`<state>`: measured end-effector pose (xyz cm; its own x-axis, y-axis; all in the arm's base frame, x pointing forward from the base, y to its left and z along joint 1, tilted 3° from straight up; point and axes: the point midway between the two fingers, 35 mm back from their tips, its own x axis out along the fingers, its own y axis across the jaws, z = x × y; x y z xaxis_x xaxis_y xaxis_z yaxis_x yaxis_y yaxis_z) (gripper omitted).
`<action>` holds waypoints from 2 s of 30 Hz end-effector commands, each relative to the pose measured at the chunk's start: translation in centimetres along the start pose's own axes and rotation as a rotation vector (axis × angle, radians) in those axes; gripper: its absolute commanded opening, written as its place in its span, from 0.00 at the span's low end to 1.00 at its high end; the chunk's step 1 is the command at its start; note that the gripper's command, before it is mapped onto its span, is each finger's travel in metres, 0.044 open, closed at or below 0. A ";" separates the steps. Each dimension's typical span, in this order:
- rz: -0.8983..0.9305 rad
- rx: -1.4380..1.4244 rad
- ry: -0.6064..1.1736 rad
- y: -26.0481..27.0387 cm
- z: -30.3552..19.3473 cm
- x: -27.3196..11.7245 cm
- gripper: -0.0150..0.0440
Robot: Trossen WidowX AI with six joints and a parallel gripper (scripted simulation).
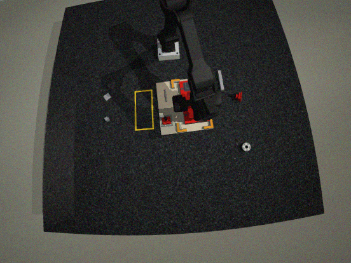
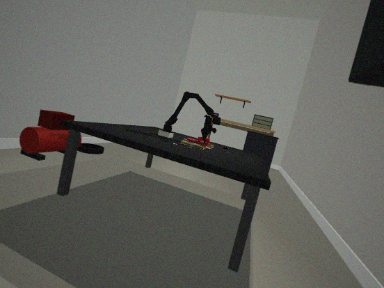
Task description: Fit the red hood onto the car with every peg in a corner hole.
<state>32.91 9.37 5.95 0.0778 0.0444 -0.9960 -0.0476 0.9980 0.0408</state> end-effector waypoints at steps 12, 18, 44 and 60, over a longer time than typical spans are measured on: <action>0.000 0.003 0.020 0.0 -0.3 1.0 0.25; 0.000 0.003 0.020 0.0 -0.3 1.0 0.25; 0.000 0.000 0.001 0.0 0.0 0.1 0.83; 0.008 0.000 0.018 0.0 0.3 -6.2 1.00</action>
<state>32.78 9.18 9.83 0.0560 0.0428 -0.9975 -0.0439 0.9982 0.0404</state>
